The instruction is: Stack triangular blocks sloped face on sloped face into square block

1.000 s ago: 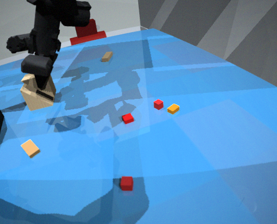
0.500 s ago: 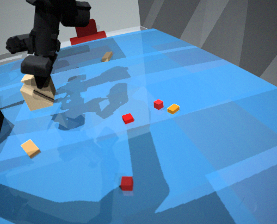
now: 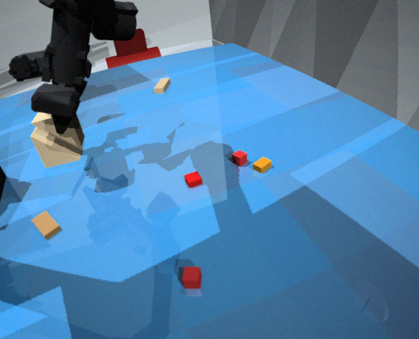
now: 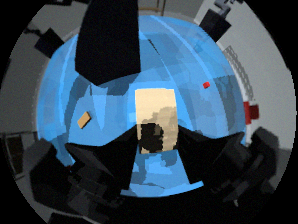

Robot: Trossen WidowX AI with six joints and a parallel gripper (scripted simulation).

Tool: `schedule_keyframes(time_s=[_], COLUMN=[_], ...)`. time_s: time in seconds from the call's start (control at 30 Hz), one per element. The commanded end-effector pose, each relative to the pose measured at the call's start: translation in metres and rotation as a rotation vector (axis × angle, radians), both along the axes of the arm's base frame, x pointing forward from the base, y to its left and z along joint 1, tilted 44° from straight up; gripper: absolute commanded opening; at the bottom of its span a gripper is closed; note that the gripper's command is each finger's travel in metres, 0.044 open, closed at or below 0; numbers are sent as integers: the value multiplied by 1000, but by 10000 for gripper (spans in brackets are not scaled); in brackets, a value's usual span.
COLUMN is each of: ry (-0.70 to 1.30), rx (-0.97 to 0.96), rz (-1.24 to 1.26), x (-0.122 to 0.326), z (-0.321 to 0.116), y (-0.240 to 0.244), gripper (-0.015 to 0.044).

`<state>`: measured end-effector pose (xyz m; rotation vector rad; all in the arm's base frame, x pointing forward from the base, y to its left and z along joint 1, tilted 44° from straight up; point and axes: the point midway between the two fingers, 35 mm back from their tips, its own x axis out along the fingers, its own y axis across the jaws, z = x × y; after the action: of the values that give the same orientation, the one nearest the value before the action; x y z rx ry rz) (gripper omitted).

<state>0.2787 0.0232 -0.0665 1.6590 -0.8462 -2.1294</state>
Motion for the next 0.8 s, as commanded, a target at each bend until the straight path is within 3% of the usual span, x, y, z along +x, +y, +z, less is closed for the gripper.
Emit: schedule_keyframes(time_s=[0.0,0.77], ry=[-1,-1], rx=[7,8], rz=[0,-1], x=[0,-4], z=[0,-10], y=[1,-9], gripper=[0,0])
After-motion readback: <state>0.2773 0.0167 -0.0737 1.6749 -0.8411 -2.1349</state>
